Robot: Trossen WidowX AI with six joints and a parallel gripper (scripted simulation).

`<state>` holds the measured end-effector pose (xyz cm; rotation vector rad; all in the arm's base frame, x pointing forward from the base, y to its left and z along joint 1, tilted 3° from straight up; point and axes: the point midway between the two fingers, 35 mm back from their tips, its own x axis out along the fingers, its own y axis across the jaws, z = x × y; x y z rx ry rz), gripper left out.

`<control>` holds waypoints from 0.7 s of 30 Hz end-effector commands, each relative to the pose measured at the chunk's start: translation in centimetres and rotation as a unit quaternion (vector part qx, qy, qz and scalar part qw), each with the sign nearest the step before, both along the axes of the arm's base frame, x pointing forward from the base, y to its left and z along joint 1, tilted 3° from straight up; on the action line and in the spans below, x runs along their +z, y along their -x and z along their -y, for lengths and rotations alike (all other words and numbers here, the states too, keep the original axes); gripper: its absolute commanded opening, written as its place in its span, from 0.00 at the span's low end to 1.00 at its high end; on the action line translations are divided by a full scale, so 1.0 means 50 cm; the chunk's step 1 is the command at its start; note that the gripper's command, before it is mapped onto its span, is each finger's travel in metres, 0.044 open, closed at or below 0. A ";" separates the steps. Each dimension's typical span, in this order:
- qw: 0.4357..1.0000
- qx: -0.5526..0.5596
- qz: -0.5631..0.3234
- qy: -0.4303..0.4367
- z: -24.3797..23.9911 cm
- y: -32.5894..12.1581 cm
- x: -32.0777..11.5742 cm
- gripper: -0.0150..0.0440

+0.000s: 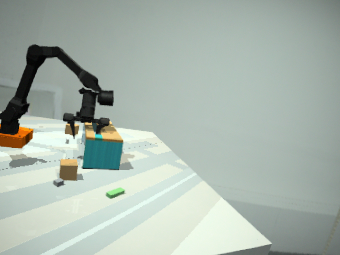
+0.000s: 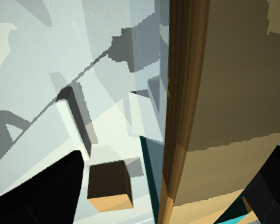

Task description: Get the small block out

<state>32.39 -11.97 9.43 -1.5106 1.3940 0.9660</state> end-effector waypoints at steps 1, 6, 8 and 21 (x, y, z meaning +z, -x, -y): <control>1.000 -0.002 -0.001 0.001 0.025 0.000 -0.002 0.93; 1.000 -0.002 -0.001 0.002 0.040 -0.001 -0.002 0.93; 1.000 -0.002 -0.001 0.002 0.040 -0.001 0.004 0.93; 1.000 -0.004 0.002 0.004 0.036 0.008 0.119 0.93</control>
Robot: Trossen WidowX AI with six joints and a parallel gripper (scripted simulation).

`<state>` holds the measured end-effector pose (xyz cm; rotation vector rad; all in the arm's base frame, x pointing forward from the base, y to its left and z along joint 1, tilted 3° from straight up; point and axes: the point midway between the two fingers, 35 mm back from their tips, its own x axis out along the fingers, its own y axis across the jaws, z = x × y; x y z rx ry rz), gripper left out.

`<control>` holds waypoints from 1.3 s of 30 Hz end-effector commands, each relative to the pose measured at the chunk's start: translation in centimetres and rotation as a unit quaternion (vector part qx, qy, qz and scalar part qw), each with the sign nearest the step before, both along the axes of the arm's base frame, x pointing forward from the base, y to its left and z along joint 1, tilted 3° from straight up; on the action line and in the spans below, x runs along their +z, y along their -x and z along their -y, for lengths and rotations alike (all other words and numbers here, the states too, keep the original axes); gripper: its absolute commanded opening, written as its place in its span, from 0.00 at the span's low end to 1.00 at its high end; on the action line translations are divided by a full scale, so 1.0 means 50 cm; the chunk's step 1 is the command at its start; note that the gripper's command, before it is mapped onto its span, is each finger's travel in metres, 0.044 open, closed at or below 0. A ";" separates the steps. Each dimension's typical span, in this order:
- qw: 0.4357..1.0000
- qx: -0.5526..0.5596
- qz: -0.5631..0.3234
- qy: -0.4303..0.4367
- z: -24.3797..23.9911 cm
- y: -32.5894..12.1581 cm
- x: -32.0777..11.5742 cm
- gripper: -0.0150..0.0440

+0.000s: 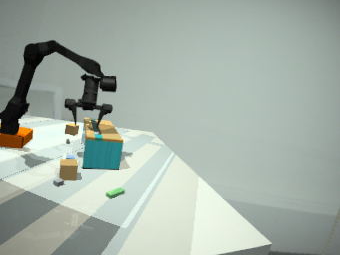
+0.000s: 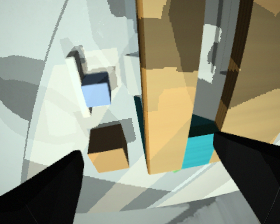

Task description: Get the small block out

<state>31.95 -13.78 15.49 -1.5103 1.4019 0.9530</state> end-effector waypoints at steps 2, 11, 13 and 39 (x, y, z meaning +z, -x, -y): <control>1.000 -0.008 0.004 -0.002 0.001 0.000 -0.002 0.89; 0.891 -0.413 0.166 -0.091 0.026 0.016 0.002 0.74; 0.835 -0.501 0.196 -0.112 0.032 0.020 0.003 0.74; -0.025 -0.952 0.222 -0.207 0.067 0.059 0.009 0.74</control>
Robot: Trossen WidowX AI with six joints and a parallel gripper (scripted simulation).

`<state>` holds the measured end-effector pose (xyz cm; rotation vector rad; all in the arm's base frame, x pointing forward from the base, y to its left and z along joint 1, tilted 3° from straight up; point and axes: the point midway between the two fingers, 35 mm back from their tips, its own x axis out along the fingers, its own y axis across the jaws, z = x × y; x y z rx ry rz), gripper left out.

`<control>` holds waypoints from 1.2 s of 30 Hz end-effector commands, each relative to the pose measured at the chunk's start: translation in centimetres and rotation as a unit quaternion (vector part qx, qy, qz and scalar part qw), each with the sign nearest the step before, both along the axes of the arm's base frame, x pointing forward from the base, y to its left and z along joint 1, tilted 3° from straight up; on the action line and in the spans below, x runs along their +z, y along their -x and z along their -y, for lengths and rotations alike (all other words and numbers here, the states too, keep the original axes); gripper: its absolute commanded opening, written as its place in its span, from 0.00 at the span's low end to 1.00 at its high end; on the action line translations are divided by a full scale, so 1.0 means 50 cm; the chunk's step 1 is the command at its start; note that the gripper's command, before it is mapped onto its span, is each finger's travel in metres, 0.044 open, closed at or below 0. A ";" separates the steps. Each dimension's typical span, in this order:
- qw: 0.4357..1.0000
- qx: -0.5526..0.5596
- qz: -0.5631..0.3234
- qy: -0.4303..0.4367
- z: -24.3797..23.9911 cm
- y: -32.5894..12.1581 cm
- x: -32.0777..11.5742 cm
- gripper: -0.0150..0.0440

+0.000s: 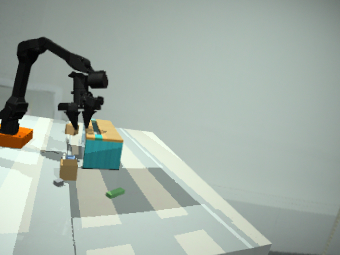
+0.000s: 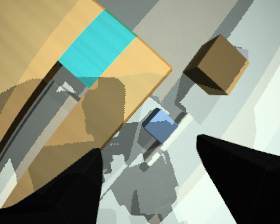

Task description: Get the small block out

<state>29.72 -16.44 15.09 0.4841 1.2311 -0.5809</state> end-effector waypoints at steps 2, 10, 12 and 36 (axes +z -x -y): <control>0.877 -0.440 0.108 -0.163 0.015 0.017 0.017 0.74; 0.726 -0.630 0.131 -0.244 0.022 0.026 0.020 0.74; 0.681 -0.671 0.134 -0.262 0.024 0.028 0.021 0.74; 0.340 -0.864 0.118 -0.351 0.033 0.043 0.029 0.74</control>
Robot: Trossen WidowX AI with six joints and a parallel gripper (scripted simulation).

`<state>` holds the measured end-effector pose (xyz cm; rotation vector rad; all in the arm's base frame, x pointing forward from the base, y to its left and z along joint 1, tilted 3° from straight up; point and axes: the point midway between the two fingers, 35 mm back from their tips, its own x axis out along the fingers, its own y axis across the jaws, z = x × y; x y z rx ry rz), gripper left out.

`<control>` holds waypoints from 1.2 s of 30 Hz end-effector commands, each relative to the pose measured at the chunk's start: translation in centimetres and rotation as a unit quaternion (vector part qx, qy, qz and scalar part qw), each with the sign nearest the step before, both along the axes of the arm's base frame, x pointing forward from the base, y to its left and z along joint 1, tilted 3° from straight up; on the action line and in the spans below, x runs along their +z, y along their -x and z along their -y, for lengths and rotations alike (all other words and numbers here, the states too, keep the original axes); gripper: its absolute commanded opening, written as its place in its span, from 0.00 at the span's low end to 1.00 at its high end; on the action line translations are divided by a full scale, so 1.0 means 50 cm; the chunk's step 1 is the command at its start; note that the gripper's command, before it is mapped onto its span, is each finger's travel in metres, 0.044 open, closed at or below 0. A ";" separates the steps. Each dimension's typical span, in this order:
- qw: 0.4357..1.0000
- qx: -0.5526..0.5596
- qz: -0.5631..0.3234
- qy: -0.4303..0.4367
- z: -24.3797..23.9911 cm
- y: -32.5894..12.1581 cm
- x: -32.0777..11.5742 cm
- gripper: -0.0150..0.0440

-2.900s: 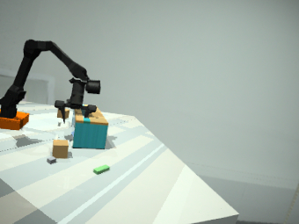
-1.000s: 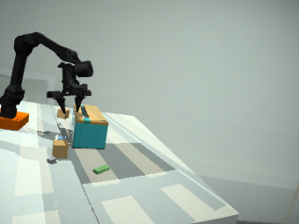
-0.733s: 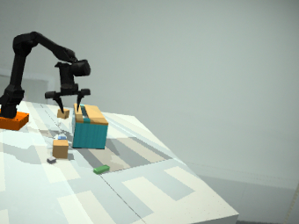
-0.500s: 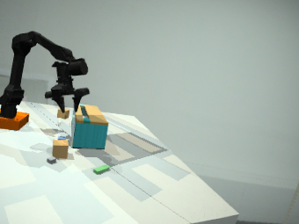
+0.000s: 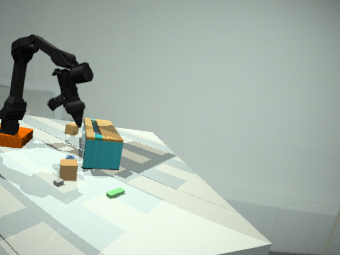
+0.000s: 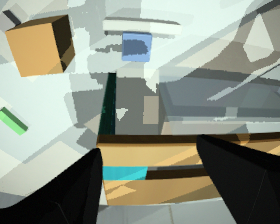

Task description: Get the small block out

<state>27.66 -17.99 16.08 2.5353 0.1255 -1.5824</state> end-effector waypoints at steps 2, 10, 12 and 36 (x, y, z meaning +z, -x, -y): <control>0.997 -0.063 0.017 -0.033 0.002 0.001 0.009 0.74; 0.997 -0.063 0.017 -0.033 0.008 -0.009 -0.070 0.74; 0.997 -0.063 0.017 -0.033 0.007 -0.009 -0.134 0.74; 0.997 -0.063 0.017 -0.033 0.007 -0.011 -0.223 0.74</control>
